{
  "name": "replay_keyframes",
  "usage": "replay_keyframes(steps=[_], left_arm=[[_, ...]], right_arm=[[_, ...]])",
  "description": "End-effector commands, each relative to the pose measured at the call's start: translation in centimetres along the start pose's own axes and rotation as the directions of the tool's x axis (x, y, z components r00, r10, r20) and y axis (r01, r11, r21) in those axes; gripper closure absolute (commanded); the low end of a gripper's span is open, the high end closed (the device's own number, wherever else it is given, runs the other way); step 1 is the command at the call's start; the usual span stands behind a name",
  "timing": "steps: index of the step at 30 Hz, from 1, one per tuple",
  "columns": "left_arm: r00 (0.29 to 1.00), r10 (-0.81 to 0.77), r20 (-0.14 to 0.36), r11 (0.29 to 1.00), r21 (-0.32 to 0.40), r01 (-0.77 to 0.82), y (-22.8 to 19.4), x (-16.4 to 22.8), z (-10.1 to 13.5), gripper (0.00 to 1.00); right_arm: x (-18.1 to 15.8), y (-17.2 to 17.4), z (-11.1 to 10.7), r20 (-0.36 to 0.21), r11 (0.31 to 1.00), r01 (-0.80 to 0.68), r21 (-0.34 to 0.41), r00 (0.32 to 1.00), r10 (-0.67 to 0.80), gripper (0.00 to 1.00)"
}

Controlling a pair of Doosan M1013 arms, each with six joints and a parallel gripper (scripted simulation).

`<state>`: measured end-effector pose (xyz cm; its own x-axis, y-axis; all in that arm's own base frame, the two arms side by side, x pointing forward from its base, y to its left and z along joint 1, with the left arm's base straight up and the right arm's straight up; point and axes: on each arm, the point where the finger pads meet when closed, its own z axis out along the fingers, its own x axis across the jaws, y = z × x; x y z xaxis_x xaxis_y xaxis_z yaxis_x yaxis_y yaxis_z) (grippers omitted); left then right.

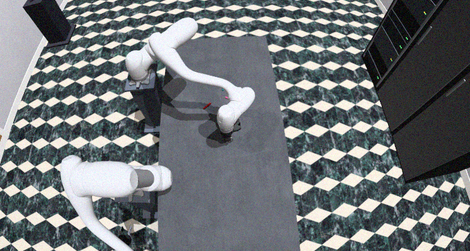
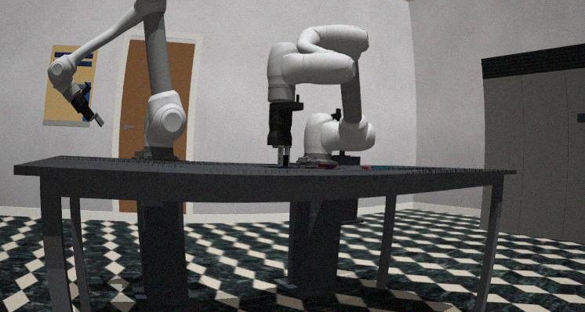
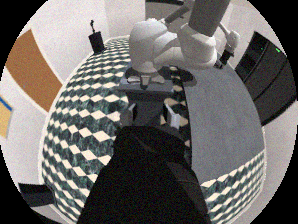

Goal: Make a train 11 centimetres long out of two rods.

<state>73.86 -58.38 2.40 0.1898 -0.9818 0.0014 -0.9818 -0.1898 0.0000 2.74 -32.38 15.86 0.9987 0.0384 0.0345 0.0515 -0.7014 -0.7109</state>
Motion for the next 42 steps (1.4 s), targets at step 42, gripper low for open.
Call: replay_keyframes(steps=[42], left_arm=[[1.000,0.002,-0.001,1.000,0.004,-0.002,0.2,0.3,-9.4,0.46]], right_arm=[[0.2,0.0,0.0,-0.011,1.000,-0.006,-0.007,1.000,0.006,0.00]])
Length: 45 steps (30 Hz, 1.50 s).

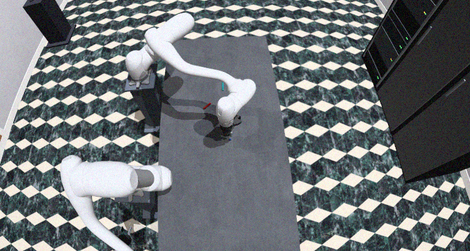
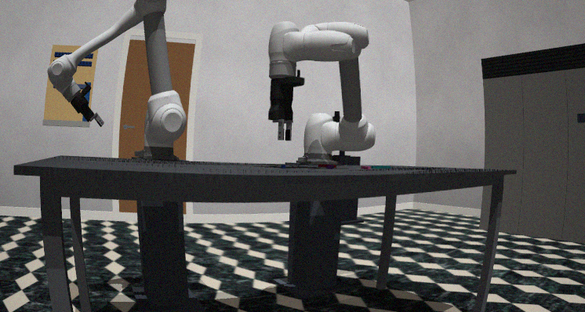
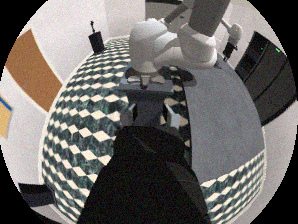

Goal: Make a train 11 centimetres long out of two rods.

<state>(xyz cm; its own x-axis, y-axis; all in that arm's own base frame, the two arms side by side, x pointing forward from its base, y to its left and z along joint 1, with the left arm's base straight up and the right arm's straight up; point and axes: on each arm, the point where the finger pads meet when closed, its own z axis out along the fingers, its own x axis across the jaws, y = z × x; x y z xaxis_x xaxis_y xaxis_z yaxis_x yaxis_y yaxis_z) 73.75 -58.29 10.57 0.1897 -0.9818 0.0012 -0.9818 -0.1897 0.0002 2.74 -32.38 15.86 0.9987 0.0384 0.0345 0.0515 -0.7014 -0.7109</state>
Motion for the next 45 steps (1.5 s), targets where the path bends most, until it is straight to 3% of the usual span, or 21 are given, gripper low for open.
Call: replay_keyframes(steps=[1,5,6,28,39,45], left_arm=[[1.000,0.002,-0.001,1.000,0.004,-0.002,0.1,0.4,-1.2,0.46],[1.000,0.002,0.001,1.000,0.002,-0.002,0.1,0.4,-1.1,0.46],[1.000,0.002,0.001,1.000,0.002,-0.002,0.2,0.3,-1.0,0.00],[1.000,0.013,0.000,1.000,0.003,-0.013,0.0,0.0,-0.9,0.00],[0.972,0.237,-0.003,0.972,0.003,-0.237,-3.2,-5.8,-0.7,0.00],[0.897,0.443,-0.004,0.897,0.003,-0.443,-5.3,-11.3,-0.5,0.00]], right_arm=[[0.2,0.0,0.0,-0.011,1.000,-0.006,-0.007,1.000,0.006,0.00],[0.2,0.0,0.0,-0.011,1.000,-0.006,-0.007,1.000,0.006,0.00],[0.2,0.0,0.0,-0.011,1.000,-0.006,-0.007,1.000,0.006,0.00],[0.2,0.0,0.0,-0.011,1.000,-0.006,-0.007,1.000,0.006,0.00],[0.2,0.0,0.0,-0.011,1.000,-0.006,-0.007,1.000,0.006,0.00],[0.2,0.0,0.0,-0.011,1.000,-0.006,-0.007,1.000,0.006,0.00]])
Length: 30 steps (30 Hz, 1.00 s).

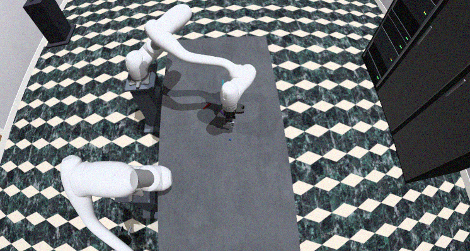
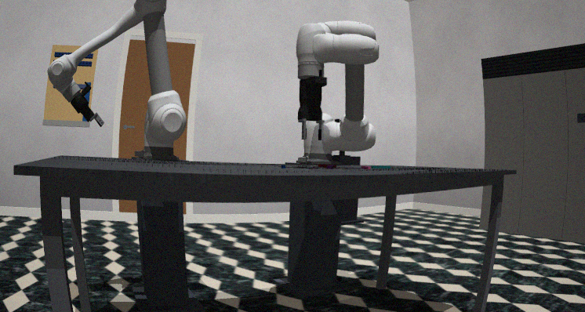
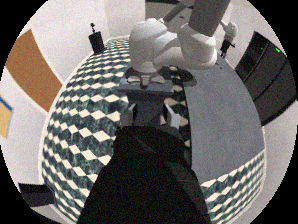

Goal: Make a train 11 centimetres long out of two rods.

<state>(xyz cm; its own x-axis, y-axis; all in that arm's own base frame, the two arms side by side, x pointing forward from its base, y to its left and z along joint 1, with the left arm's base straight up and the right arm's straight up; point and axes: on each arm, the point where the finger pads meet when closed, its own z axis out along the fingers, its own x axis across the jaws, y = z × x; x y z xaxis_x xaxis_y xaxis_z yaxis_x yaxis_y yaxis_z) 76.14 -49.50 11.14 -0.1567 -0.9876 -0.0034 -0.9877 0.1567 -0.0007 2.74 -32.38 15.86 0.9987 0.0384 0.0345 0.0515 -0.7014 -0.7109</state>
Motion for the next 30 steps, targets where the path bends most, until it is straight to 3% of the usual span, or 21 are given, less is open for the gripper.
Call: replay_keyframes(steps=[1,9,11,12,26,28,30], left_arm=[[0.990,0.141,-0.008,0.990,0.004,-0.141,-0.1,-4.2,0.1,0.00],[0.924,0.382,-0.007,0.924,0.006,-0.382,0.7,-10.8,0.5,0.00],[0.924,0.382,-0.007,0.924,0.006,-0.382,0.7,-10.8,0.5,0.00],[0.891,0.454,-0.006,0.891,0.006,-0.454,1.2,-12.9,0.6,0.00],[0.619,0.786,-0.002,0.619,0.008,-0.786,5.1,-23.7,1.3,0.00],[0.619,0.786,-0.002,0.619,0.008,-0.786,5.1,-23.7,1.3,0.00],[0.534,0.846,-0.001,0.534,0.008,-0.846,6.3,-26.1,1.5,0.00]], right_arm=[[0.2,0.0,0.0,-0.011,1.000,-0.006,-0.007,1.000,0.006,0.00],[0.2,0.0,0.0,-0.011,1.000,-0.006,-0.007,1.000,0.006,0.00],[0.2,0.0,0.0,-0.011,1.000,-0.006,-0.007,1.000,0.006,0.00],[0.2,0.0,0.0,-0.011,1.000,-0.006,-0.007,1.000,0.006,0.00],[0.2,0.0,0.0,-0.011,1.000,-0.006,-0.007,1.000,0.006,0.00],[0.2,0.0,0.0,-0.011,1.000,-0.006,-0.007,1.000,0.006,0.00],[0.2,0.0,0.0,-0.011,1.000,-0.006,-0.007,1.000,0.006,0.00]])
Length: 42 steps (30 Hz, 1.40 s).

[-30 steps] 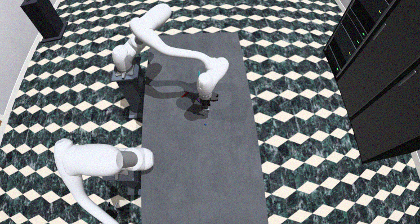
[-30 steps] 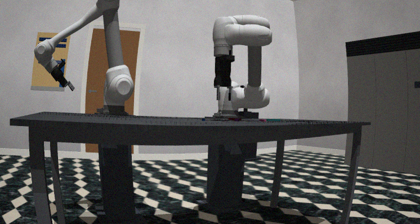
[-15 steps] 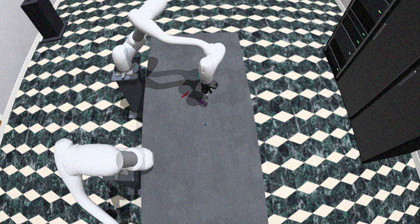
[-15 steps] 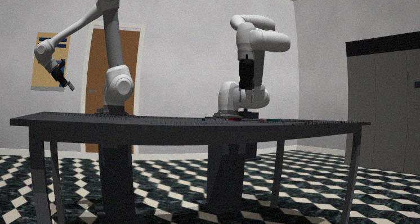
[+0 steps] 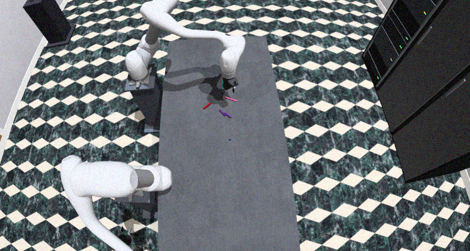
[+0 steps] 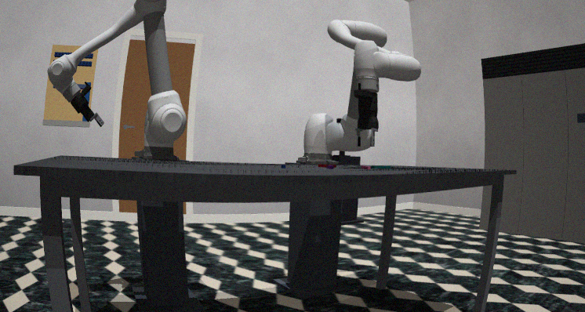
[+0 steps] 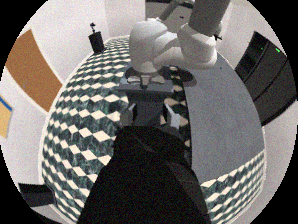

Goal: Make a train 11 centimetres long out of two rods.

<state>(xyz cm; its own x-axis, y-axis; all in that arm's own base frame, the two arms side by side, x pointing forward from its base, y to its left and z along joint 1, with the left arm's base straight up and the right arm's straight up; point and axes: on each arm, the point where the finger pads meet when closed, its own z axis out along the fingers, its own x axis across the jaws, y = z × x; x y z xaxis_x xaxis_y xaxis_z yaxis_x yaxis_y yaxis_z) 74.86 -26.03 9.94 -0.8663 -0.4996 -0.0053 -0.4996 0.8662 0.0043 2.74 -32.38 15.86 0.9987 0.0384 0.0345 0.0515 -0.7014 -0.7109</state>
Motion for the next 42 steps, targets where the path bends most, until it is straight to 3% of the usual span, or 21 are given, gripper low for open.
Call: replay_keyframes(steps=[1,12,21,22,42], left_arm=[[0.990,0.144,-0.003,0.990,0.011,-0.144,4.1,-1.0,0.3,0.00],[0.889,0.457,0.001,0.889,0.010,-0.457,12.9,-1.9,1.1,0.00],[0.869,0.495,0.000,0.869,0.010,-0.495,14.1,-1.9,1.3,0.00],[0.868,0.496,-0.002,0.868,0.009,-0.496,14.2,-1.9,1.3,0.46],[0.869,0.495,-0.001,0.869,0.007,-0.495,14.2,-1.9,1.4,0.46]], right_arm=[[0.2,0.0,0.0,-0.011,1.000,-0.006,-0.007,1.000,0.006,0.00],[0.2,0.0,0.0,-0.011,1.000,-0.006,-0.007,1.000,0.006,0.00],[0.2,0.0,0.0,-0.011,1.000,-0.006,-0.007,1.000,0.006,0.00],[0.2,0.0,0.0,-0.011,1.000,-0.006,-0.007,1.000,0.006,0.00],[0.2,0.0,0.0,-0.011,1.000,-0.006,-0.007,1.000,0.006,0.00]])
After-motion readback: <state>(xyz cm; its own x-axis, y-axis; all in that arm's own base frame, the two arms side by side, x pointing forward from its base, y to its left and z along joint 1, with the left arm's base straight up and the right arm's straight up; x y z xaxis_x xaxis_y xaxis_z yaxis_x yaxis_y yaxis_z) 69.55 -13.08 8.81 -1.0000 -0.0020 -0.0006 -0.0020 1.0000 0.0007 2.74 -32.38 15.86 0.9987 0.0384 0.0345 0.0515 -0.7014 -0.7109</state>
